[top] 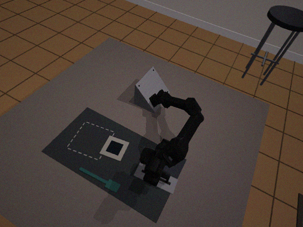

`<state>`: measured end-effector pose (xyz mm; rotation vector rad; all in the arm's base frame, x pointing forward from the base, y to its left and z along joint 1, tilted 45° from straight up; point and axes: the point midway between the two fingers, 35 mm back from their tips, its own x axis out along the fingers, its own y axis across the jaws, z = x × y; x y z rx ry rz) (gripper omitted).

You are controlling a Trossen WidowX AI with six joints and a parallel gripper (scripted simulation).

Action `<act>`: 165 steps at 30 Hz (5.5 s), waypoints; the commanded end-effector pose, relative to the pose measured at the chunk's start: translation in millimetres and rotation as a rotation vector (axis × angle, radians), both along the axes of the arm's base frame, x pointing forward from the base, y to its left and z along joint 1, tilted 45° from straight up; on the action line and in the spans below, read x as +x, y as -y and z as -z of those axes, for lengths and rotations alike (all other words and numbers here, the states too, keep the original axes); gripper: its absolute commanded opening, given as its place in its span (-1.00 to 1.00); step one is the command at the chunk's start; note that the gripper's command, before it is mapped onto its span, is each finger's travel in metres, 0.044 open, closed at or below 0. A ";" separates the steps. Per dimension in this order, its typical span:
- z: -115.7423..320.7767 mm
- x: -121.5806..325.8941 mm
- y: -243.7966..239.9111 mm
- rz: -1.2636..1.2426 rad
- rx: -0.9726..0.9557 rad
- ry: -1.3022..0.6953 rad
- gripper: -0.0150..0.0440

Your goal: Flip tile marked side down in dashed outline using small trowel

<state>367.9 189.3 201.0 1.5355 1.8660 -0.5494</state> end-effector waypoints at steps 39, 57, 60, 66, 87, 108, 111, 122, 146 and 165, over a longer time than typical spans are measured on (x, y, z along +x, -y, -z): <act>-28.3 2.0 30.3 0.202 -0.015 -0.175 0.42; -38.9 4.1 28.6 0.072 0.000 -0.008 0.42; -38.2 4.1 27.9 0.072 0.000 -0.009 0.42; -31.7 3.7 21.4 0.073 -0.002 -0.023 0.42; -7.7 0.0 -1.7 0.078 -0.011 -0.072 0.42; -4.9 -0.7 -4.4 0.079 -0.012 -0.078 -0.05; -4.9 -0.7 -4.4 0.079 -0.012 -0.078 -0.05; -4.9 -0.7 -4.4 0.129 -0.019 -0.127 -0.05; -4.9 -0.6 -4.3 0.324 -0.047 -0.319 0.42; -15.4 0.8 6.7 0.359 -0.045 -0.344 0.42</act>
